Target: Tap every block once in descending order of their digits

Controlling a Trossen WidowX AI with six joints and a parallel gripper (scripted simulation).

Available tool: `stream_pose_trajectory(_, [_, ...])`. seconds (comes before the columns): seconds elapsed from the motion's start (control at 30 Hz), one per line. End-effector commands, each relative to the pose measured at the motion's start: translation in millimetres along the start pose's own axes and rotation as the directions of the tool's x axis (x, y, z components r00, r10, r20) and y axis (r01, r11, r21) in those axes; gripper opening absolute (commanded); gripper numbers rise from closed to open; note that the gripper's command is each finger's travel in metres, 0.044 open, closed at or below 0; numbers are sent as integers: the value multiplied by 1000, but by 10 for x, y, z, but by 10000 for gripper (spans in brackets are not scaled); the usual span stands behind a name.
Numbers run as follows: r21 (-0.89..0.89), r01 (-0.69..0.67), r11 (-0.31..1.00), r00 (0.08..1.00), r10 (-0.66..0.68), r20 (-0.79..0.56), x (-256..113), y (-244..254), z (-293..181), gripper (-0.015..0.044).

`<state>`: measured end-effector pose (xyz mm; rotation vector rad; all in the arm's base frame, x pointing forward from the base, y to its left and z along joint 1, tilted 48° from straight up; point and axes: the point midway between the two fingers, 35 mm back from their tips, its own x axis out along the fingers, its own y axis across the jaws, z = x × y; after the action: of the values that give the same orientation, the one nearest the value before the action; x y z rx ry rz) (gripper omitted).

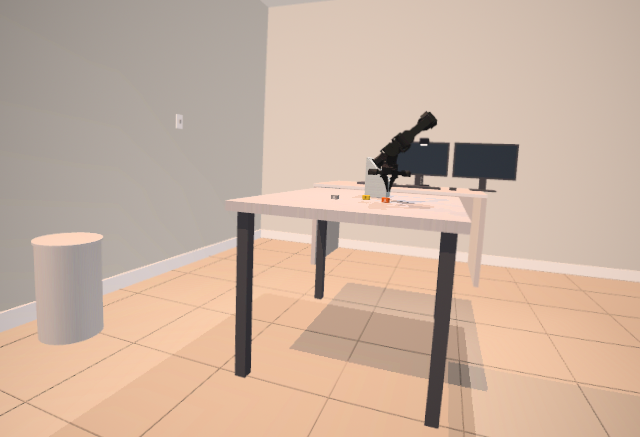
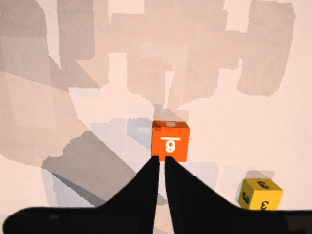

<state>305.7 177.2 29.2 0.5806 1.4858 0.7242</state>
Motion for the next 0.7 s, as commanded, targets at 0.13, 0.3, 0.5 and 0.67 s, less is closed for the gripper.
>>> stream_pose_trajectory(0.13, [11, -2, 1000, 1000, 2, -11, 164, -13, -28, 20])
stream_pose_trajectory(0.3, [11, -2, 1000, 1000, 2, -11, 244, -12, -29, 20])
stream_pose_trajectory(0.5, [11, -3, 1000, 1000, 3, -11, 327, -11, -34, 20])
stream_pose_trajectory(0.67, [11, -3, 1000, 1000, 3, -11, 330, -11, -34, 20])
